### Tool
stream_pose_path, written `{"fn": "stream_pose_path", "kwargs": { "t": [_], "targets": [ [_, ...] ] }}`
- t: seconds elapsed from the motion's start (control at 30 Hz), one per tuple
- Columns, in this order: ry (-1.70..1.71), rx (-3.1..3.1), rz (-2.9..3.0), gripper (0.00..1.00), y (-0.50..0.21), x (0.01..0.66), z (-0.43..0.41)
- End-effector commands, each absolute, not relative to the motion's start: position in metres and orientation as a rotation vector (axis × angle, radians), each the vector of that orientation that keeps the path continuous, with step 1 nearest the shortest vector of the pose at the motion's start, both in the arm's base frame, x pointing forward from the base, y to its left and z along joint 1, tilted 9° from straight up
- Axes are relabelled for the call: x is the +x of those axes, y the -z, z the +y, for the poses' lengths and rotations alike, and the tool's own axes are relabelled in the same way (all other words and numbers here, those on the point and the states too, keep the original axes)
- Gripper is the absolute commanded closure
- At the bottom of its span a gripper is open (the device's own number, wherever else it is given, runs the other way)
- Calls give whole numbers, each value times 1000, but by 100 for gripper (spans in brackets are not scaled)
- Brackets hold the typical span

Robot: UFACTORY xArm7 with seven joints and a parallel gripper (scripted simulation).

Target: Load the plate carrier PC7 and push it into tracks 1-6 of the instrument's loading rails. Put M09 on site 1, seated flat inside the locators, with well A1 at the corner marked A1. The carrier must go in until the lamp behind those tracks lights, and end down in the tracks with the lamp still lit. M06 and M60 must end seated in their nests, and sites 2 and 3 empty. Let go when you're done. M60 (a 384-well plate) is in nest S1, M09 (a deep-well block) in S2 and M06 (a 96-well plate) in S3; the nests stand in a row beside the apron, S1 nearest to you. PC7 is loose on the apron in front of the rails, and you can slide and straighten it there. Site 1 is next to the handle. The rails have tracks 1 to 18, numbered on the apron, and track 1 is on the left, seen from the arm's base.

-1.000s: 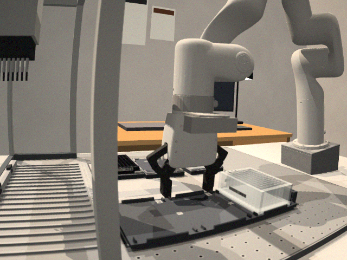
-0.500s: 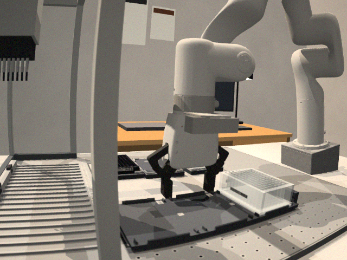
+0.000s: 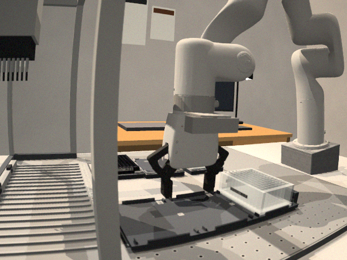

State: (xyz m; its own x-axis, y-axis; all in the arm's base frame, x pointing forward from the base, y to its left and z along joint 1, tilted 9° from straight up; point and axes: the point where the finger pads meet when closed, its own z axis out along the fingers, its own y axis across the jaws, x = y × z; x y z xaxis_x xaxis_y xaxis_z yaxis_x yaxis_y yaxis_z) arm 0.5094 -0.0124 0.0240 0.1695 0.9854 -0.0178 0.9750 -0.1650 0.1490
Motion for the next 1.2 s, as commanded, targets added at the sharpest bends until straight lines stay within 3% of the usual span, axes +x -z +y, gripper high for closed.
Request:
{"fn": "stream_pose_path", "kwargs": {
  "t": [0.0,1.17],
  "targets": [
    [-130,2301,1940,0,-26,510,-15],
    [-130,2301,1940,0,-49,506,-21]
  ]
}}
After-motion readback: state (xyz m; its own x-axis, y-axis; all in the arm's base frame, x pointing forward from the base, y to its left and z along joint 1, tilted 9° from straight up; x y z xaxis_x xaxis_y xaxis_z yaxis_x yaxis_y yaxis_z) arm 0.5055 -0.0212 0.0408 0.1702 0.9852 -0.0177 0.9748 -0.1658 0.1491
